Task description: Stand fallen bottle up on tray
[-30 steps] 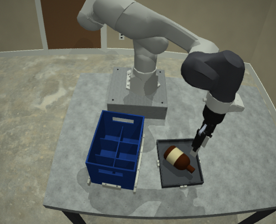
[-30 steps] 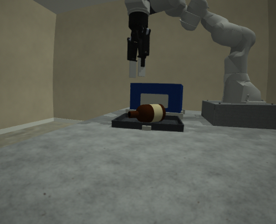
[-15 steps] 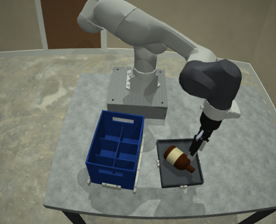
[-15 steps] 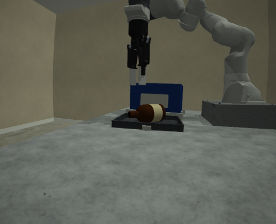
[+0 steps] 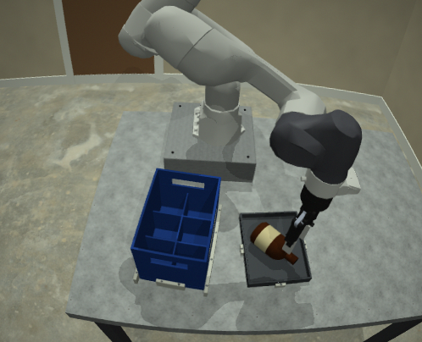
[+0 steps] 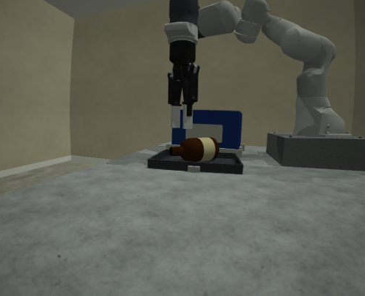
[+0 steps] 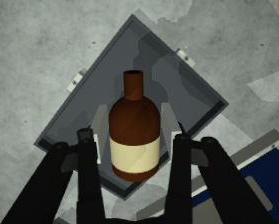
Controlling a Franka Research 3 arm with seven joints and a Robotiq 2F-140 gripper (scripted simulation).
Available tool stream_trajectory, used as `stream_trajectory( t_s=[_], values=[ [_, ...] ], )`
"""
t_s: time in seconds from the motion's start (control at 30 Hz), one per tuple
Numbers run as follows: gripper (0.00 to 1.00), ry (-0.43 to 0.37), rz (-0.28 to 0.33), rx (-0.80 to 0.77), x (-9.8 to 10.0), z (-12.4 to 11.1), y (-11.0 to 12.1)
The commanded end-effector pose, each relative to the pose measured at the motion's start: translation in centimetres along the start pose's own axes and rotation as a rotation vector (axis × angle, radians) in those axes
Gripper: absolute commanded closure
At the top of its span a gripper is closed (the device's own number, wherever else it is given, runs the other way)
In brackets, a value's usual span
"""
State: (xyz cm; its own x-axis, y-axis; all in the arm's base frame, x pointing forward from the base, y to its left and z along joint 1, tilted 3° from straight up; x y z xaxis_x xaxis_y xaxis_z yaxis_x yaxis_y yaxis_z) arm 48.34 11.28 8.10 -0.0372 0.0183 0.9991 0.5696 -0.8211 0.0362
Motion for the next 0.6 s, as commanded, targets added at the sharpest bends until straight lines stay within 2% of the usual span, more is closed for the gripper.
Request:
stream_trajectory(
  t_s=[0.0, 0.3, 0.57],
  values=[
    [0.62, 0.016, 0.0, -0.013, -1.0, 0.5, -0.1],
    [0.62, 0.016, 0.0, -0.013, -3.0, 0.6, -0.1],
    [0.62, 0.016, 0.0, -0.013, -3.5, 0.6, -0.1]
  ],
)
Point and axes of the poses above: the point where the finger pads meet when closed, its own x axis back along the fingers, its own y axis across the jaws, z = x × y, the point moved 2 cm from there along x, back along the fingers
